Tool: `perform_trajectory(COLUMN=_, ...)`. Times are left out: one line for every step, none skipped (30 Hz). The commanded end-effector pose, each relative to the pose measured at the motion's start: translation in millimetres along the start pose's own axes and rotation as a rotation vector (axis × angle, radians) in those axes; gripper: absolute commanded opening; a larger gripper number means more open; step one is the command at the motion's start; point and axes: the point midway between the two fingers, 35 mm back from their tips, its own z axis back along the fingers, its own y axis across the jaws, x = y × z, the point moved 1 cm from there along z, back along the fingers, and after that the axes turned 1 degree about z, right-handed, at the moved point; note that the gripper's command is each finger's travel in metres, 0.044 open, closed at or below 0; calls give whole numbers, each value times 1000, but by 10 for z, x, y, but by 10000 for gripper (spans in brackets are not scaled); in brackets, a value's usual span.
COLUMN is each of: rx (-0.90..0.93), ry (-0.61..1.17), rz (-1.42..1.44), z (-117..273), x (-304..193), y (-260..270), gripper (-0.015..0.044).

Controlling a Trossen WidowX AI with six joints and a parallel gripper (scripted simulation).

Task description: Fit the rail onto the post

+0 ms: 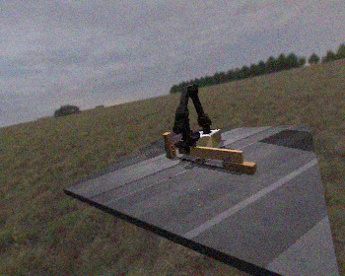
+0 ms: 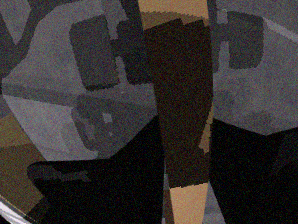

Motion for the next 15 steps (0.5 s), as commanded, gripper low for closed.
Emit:
perform_trajectory(rx=-1, ry=-3, rz=0, z=16, x=5, y=-7, gripper=0)
perform_trajectory(rx=-1, ry=-3, rz=0, z=14, x=5, y=-7, gripper=0)
perform_trajectory(rx=-1, ry=-3, rz=0, z=12, x=5, y=-8, gripper=0)
perform_trajectory(rx=-1, ry=-3, rz=0, z=9, x=5, y=-8, gripper=0)
perform_trajectory(rx=-1, ry=-3, rz=0, z=7, x=5, y=-9, gripper=0)
perform_trajectory(rx=-1, ry=-3, rz=0, z=4, x=5, y=-9, gripper=0)
perform_trajectory(rx=-1, ry=-3, rz=0, z=1, x=5, y=-9, gripper=0)
perform_trajectory(rx=-1, ry=-3, rz=0, z=-2, x=5, y=-10, gripper=0)
perform_trajectory(rx=-1, ry=-3, rz=0, z=-5, x=5, y=-10, gripper=0)
perform_trajectory(rx=-1, ry=-3, rz=0, z=-7, x=5, y=-11, gripper=0)
perform_trajectory(rx=-1, ry=-3, rz=0, z=-9, x=5, y=-11, gripper=0)
perform_trajectory(rx=-1, ry=-3, rz=0, z=-9, x=5, y=-11, gripper=0)
perform_trajectory(rx=-1, ry=-3, rz=0, z=-10, x=5, y=-12, gripper=0)
perform_trajectory(rx=-1, ry=-3, rz=0, z=-10, x=5, y=-12, gripper=0)
perform_trajectory(rx=-1, ry=-3, rz=0, z=-8, x=5, y=-13, gripper=0)
